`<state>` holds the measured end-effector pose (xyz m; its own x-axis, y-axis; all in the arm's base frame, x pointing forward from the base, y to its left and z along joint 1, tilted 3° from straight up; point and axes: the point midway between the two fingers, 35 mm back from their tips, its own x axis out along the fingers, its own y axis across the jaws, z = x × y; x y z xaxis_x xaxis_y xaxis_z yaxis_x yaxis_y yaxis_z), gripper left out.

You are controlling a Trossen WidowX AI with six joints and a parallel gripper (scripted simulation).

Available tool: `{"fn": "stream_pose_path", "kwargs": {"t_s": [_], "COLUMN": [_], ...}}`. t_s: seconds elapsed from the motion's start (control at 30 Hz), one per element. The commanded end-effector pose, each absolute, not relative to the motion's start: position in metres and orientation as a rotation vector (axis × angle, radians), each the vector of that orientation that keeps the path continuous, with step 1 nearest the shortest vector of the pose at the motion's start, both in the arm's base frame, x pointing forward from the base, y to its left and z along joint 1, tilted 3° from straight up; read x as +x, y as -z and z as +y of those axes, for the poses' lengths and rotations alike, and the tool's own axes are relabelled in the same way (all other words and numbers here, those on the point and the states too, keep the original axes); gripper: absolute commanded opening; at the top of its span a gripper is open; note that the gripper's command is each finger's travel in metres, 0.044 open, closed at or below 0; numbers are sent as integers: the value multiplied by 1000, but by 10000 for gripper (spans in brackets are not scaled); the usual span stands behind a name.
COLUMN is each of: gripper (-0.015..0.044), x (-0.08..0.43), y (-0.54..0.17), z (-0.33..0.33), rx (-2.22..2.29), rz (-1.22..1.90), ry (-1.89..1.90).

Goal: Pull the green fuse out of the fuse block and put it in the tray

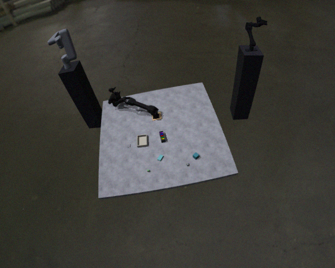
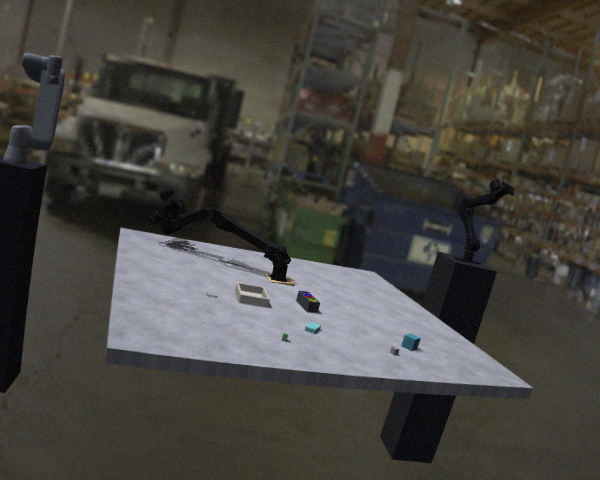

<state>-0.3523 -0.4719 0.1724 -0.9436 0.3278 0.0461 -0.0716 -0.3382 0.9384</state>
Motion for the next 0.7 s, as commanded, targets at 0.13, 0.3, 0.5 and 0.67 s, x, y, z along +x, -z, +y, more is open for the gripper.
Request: {"fn": "stream_pose_path", "kwargs": {"t_s": [0.13,0.3,0.5,0.67], "gripper": [269,137,71,71], "x": [-326,-269,-183,-103], "y": [-184,-196,-206,-212], "z": [-507,-550,-597,-621], "rx": [305,194,8,-182], "rz": [1647,1669,1681,1690], "ry": [-2560,-2743,-2989,-3176]}}
